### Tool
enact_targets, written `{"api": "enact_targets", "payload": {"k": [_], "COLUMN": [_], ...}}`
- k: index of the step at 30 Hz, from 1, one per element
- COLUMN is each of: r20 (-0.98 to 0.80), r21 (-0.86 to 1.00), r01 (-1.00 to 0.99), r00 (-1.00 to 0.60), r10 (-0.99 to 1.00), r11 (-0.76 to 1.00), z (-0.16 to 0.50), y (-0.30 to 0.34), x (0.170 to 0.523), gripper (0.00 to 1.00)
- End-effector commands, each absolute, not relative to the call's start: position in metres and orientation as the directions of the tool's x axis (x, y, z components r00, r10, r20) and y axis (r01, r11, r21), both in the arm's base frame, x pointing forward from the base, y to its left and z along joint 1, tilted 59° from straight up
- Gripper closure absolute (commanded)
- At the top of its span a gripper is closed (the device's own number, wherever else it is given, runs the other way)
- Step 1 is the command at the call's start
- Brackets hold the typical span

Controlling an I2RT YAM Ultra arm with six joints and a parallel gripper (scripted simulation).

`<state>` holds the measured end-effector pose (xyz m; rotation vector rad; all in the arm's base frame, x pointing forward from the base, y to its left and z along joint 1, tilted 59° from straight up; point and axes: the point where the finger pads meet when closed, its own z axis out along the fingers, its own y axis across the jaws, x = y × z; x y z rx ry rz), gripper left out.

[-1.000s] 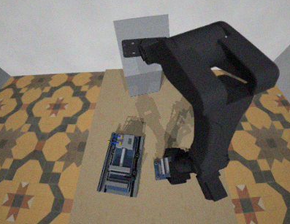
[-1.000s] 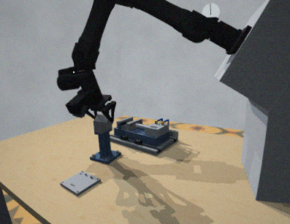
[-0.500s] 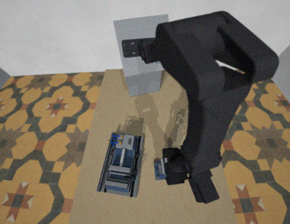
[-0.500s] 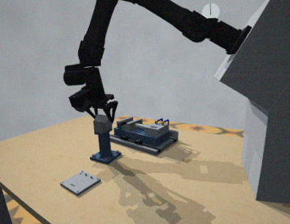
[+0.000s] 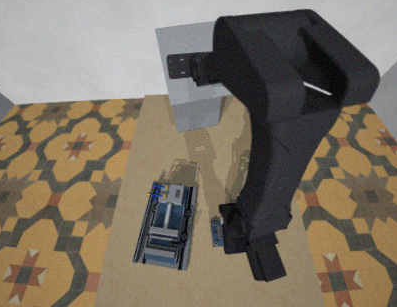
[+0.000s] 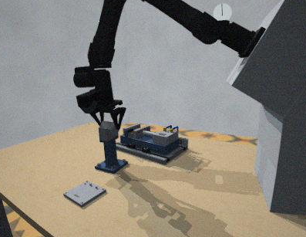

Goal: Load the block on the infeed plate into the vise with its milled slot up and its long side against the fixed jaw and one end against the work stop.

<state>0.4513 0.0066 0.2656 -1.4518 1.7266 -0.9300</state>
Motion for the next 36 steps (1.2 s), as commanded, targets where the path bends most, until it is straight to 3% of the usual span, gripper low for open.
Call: {"api": "enact_targets", "payload": {"k": [1, 36], "r20": [-0.086, -0.257], "r21": [-0.860, -0.844], "r01": [-0.499, -0.525], "r00": [-0.065, 0.218], "r10": [-0.994, -0.942], "r11": [0.107, 0.109], "z": [0.264, 0.251], "y": [0.011, 0.010], "x": [0.448, 0.451], "gripper": [0.19, 0.19]}}
